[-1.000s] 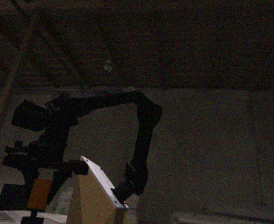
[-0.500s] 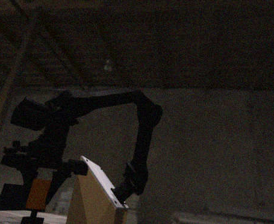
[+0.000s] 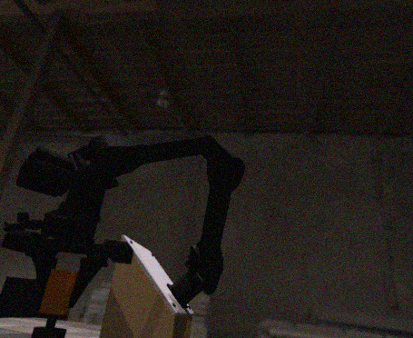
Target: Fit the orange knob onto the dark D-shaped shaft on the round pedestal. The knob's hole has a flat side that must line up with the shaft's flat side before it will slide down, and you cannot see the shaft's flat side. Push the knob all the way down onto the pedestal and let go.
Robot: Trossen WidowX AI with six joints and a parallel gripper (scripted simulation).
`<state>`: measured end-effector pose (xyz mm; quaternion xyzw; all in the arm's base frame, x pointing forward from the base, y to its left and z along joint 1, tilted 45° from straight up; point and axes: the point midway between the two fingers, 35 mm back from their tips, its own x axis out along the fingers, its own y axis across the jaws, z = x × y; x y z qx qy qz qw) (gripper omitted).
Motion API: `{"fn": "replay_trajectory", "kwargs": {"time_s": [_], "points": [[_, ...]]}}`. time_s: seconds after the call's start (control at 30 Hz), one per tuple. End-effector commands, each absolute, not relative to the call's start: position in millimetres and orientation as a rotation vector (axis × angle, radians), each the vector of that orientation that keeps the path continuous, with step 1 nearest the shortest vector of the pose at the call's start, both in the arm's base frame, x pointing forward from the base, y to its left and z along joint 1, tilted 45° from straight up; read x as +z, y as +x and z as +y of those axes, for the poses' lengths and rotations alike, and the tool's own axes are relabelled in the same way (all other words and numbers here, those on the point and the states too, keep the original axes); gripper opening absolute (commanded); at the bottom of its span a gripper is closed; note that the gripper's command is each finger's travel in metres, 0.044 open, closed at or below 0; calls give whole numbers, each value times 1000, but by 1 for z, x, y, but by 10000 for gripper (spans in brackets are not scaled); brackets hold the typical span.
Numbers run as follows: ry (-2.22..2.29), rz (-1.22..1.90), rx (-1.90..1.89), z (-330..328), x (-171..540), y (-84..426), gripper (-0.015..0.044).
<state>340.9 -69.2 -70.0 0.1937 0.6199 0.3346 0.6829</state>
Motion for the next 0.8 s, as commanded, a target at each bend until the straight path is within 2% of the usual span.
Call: {"fn": "replay_trajectory", "kwargs": {"time_s": [0.0, 0.77], "points": [[375, 1354, 797, -71, -68, 341, 0], [280, 1298, 875, -68, -71, 335, 0]]}}
